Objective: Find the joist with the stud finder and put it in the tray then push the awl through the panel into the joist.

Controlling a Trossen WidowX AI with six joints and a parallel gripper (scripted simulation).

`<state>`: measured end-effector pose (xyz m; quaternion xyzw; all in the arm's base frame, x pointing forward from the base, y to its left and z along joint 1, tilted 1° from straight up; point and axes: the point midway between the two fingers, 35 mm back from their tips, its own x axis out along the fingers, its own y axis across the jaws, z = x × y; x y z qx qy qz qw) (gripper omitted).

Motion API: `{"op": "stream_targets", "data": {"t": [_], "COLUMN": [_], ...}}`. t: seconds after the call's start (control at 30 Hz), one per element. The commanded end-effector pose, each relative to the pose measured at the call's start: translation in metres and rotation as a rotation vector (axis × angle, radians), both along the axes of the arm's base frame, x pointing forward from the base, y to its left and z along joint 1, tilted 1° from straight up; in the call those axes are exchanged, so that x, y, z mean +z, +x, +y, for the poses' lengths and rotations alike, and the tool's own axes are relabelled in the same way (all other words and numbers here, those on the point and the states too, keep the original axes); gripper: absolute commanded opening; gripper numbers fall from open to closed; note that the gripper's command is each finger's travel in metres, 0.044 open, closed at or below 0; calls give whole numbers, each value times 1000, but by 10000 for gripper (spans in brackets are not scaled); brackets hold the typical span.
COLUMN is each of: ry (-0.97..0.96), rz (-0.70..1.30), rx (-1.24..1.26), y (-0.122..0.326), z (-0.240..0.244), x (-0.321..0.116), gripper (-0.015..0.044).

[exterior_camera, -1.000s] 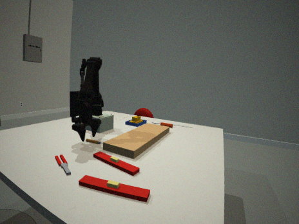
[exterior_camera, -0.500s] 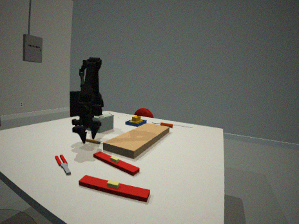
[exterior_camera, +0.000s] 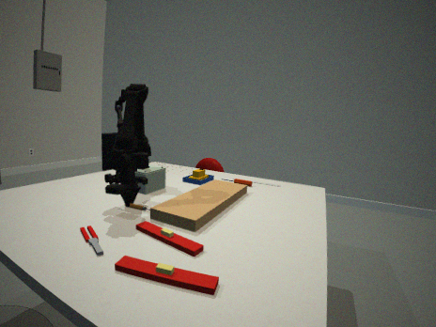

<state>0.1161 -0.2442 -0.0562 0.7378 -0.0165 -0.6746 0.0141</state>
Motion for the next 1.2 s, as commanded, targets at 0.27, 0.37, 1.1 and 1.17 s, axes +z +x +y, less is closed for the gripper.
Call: {"op": "stream_targets", "data": {"t": [0.27, 0.37, 1.1, 1.17], "ry": [3, 3, -71, -99], "rz": [-4, -4, -95, -121], "rx": [-4, -4, 219, 290], "y": [2, 3, 12, 16], "z": [-4, -5, -1, -3], "x": [32, 52, 126, 127], "gripper": [0, 0, 0, 0]}}
